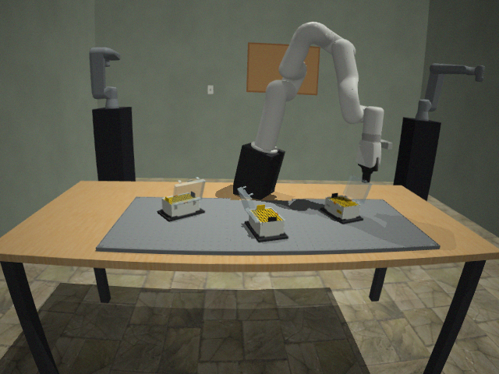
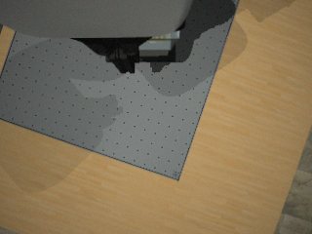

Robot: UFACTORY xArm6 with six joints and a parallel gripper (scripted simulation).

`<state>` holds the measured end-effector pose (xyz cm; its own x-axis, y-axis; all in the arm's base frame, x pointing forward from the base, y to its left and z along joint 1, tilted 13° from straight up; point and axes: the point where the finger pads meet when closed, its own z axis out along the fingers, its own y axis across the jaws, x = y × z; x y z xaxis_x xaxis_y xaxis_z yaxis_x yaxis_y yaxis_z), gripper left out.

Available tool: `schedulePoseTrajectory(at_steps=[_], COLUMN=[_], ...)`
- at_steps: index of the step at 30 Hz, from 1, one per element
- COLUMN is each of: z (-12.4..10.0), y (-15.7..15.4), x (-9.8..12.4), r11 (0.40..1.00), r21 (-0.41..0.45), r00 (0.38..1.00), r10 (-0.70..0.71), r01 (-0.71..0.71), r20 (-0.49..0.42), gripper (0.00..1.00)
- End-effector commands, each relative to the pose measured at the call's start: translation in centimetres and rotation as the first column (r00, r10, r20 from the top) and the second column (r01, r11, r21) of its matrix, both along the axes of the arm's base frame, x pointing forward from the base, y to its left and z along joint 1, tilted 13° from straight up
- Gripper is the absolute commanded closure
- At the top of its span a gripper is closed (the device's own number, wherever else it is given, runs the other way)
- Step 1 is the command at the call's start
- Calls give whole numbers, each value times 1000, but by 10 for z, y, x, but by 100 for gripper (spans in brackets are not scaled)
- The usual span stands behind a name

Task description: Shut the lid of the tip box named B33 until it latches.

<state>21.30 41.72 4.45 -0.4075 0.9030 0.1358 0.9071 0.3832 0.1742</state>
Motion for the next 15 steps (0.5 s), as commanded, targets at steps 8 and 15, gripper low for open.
schedulePoseTrajectory(at_steps=[8,15], z=[1,1], y=[-11,-17], x=[6,8], r11=[1000,1000], r21=[3,3], r00=[1000,1000], r10=[0,0], r01=[0,0], r20=[1,1], gripper=[100,100])
